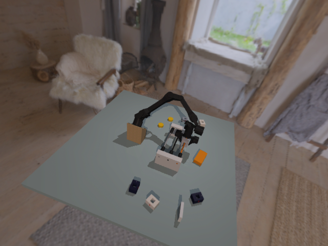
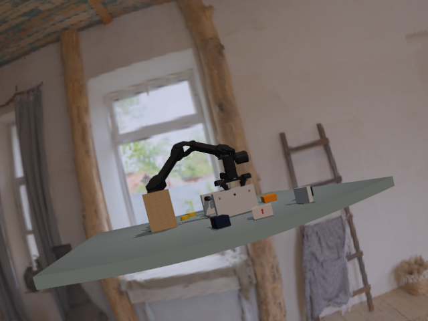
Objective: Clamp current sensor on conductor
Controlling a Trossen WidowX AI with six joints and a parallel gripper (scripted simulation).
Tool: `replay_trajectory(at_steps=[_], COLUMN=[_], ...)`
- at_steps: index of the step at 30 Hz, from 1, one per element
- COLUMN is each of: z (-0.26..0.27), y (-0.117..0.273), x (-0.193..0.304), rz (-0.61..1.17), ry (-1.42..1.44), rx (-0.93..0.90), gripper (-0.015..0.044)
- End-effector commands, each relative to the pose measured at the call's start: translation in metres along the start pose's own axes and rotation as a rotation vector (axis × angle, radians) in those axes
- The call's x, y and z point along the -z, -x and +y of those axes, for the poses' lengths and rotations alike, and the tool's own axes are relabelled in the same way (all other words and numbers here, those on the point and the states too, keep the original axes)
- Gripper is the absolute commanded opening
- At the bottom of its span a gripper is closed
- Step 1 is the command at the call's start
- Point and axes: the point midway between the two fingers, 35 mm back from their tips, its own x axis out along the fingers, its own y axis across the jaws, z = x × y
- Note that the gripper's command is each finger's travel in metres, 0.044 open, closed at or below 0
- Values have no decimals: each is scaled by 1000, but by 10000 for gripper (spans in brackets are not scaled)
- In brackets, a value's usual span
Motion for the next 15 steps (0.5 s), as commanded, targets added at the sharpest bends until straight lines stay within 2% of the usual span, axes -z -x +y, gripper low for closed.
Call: replay_trajectory(at_steps=[1,4,15], z=[0,0,0], y=[0,0,0], x=[0,0,0], rz=[0,0,0], ry=[1,1,1], rx=[0,0,0], gripper=[230,154,81])
